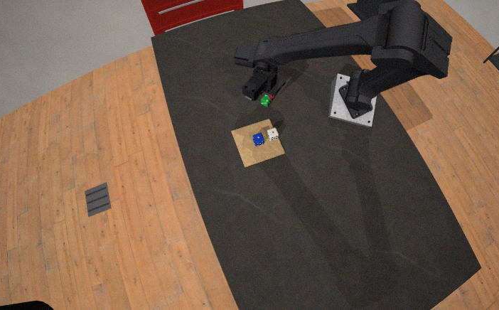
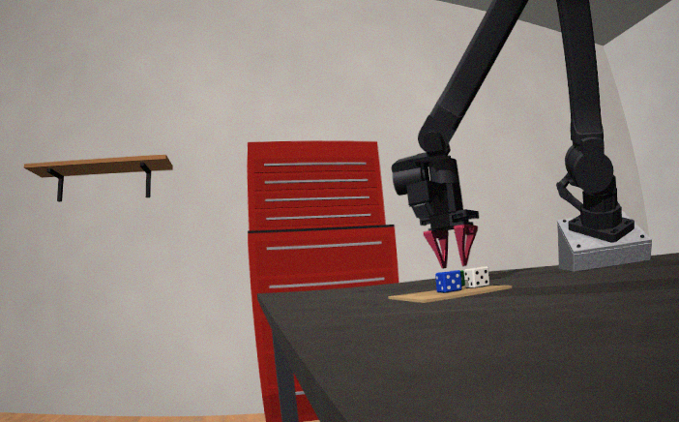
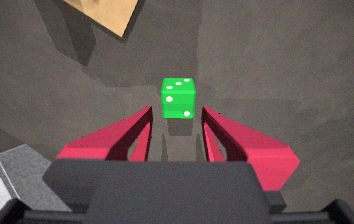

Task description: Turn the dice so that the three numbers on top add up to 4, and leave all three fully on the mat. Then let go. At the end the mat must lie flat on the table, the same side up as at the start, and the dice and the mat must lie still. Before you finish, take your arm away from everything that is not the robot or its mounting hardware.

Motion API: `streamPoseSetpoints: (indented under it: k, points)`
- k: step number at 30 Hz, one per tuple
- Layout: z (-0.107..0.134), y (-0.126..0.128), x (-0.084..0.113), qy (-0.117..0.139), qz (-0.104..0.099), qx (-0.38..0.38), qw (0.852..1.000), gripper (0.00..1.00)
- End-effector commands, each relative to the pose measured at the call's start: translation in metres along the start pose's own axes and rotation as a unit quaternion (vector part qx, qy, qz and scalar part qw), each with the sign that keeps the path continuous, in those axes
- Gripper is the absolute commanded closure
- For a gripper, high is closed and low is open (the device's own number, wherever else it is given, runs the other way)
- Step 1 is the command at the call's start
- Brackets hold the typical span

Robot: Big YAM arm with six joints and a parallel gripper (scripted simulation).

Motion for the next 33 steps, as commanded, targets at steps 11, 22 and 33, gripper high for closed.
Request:
streamPoseSetpoints:
  k: [11, 22, 33]
  points:
    - [-0.010, -0.011, 0.010, -0.009, 0.018, 0.007, 1.000, 0.55]
    - [-0.010, -0.011, 0.010, -0.009, 0.018, 0.007, 1.000, 0.55]
    - [-0.003, -0.001, -0.012, -0.003, 0.000, 0.001, 1.000, 0.55]
Point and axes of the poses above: the point where the finger pads meet when closed, its own x axis back along the fingers, its own y axis across the jaws, z = x × y, the point moved 8 cm from there along x, back along the fingers, and after that the axes turned 1 degree about x, right-handed, at the moved point
